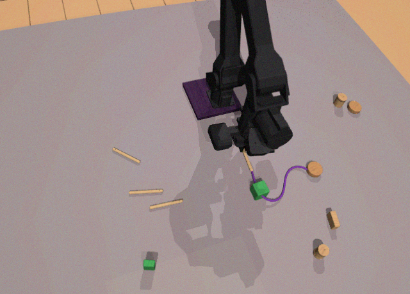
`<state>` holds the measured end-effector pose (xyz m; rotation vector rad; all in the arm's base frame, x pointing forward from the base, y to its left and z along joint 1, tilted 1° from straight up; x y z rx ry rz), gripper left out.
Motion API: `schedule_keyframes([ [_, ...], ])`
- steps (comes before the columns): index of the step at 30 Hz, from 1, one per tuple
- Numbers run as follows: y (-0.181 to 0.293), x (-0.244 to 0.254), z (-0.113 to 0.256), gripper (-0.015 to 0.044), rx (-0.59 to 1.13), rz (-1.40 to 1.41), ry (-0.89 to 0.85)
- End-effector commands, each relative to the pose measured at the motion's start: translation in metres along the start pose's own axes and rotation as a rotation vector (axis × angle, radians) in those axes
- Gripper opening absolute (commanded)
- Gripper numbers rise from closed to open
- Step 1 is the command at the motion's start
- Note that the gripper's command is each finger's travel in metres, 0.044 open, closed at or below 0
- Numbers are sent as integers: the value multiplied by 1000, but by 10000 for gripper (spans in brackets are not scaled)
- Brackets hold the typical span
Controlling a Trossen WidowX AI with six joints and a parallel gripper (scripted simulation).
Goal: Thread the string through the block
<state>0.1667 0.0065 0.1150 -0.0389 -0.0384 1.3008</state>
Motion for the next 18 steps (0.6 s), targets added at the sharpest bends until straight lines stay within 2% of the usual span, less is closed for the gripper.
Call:
schedule_keyframes([
  [1,3,-1,-3,0,-6,-5,4],
  [9,-1,0,7,210,1,0,1],
  [14,-4,2,70,210,0,0,0],
  [18,-2,1,79,210,0,0,0],
])
Point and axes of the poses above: the point midway between the two fingers, 35 mm back from their tips, its own z axis back along the fingers, its own x axis across the jaws, y = z × x, the point moved 9 cm from there along z, back along the fingers, and after that the axes turned 15 degrees about -z, right-handed, at the moved point
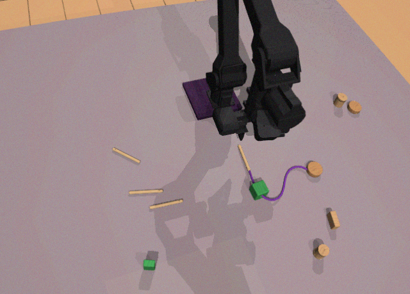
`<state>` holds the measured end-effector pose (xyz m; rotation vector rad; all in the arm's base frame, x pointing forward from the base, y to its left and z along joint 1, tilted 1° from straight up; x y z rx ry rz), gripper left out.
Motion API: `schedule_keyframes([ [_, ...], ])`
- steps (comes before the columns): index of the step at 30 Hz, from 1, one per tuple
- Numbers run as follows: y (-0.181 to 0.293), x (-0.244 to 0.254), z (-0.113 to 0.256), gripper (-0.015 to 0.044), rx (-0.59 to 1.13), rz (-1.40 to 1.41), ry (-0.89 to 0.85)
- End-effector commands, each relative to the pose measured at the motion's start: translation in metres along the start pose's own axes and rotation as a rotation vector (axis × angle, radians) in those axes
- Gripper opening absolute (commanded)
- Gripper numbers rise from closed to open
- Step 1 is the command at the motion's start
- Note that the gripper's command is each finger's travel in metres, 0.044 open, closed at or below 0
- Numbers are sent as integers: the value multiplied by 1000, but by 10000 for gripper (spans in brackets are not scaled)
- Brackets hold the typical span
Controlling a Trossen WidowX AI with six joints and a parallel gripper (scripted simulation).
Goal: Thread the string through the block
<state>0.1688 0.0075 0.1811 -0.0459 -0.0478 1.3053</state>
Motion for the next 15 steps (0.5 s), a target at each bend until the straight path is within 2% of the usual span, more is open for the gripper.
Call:
schedule_keyframes([
  [1,3,-1,13,210,11,-5,3],
  [3,3,-1,13,210,11,-5,3],
  [9,1,0,8,368,5,1,2],
  [12,0,0,23,440,7,1,2],
  [15,0,0,38,440,9,1,3],
])
Point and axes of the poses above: the point midway between the two fingers, 35 mm back from their tips, its own z axis back along the fingers, its own x axis across the jaws, y = z × x, the point moved 9 cm from there along z, back along the fingers, and after that the axes turned 15 degrees about -z, right-handed, at the moved point
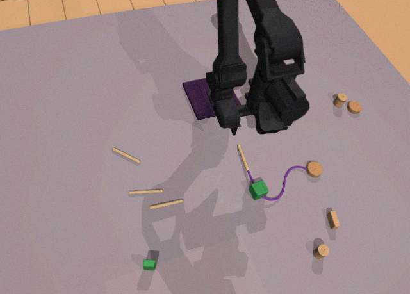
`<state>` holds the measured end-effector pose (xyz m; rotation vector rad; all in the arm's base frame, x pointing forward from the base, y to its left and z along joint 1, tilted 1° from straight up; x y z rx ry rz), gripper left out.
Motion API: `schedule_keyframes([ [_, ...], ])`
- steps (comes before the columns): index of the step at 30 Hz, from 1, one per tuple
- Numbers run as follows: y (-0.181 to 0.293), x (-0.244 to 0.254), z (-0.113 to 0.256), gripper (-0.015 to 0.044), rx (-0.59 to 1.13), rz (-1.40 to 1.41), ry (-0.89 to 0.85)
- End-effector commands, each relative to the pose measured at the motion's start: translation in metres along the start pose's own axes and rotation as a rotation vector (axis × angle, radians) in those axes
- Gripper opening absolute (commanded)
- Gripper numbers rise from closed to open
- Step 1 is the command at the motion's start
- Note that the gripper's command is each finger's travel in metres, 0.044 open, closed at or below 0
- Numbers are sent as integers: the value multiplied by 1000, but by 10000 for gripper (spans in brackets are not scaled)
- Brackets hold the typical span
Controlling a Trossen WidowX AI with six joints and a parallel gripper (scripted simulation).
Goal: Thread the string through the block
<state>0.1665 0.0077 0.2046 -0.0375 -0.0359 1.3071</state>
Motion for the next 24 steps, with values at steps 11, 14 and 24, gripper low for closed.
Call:
schedule_keyframes([
  [11,-1,0,11,440,-7,1,-2],
  [14,-1,0,11,440,-7,1,-2],
  [24,-1,0,11,440,-7,1,-2],
])
Point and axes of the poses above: the point midway between the two fingers, 35 mm back from their tips, its own z axis back along the fingers, its own x axis across the jaws, y = z × x, the point moved 9 cm from there along z, back along the fingers, and after that the axes turned 15 degrees about -z, right-handed, at the moved point
